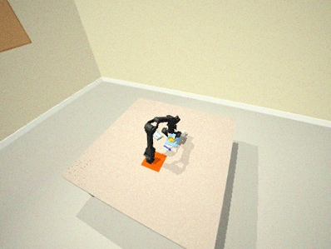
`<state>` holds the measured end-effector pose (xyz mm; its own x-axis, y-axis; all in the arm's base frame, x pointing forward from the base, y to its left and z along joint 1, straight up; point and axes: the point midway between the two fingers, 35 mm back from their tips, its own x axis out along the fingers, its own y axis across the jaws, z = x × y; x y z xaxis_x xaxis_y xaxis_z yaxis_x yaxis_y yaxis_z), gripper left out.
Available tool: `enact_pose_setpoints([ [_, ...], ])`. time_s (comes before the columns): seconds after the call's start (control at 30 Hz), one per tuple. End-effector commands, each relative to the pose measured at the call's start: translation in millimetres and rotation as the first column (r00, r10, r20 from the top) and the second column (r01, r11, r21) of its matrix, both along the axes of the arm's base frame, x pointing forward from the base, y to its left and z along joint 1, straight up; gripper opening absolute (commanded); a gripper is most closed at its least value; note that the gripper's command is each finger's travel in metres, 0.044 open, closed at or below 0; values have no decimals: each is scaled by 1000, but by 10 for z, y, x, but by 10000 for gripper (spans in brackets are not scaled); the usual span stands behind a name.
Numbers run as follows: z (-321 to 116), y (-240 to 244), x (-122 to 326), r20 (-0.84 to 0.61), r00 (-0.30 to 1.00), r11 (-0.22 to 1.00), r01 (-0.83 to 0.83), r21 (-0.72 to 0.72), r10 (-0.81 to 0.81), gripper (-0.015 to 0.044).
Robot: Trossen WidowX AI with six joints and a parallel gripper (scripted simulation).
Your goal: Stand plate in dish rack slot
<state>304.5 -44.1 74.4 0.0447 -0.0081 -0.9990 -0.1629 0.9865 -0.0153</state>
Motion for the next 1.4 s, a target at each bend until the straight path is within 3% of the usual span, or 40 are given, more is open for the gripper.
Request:
enact_pose_setpoints([
  [0.0, -98, -4, -22, -14, 1000, 1000, -3, -2, 3, 400],
  [0.7, -285, -4, -47, -14, 1000, 1000, -3, -2, 3, 385],
  [1.07, -285, -4, -47, -14, 1000, 1000, -3, -2, 3, 312],
  [1.37, -26, -12, 22, -12, 1000, 1000, -3, -2, 3, 76],
])
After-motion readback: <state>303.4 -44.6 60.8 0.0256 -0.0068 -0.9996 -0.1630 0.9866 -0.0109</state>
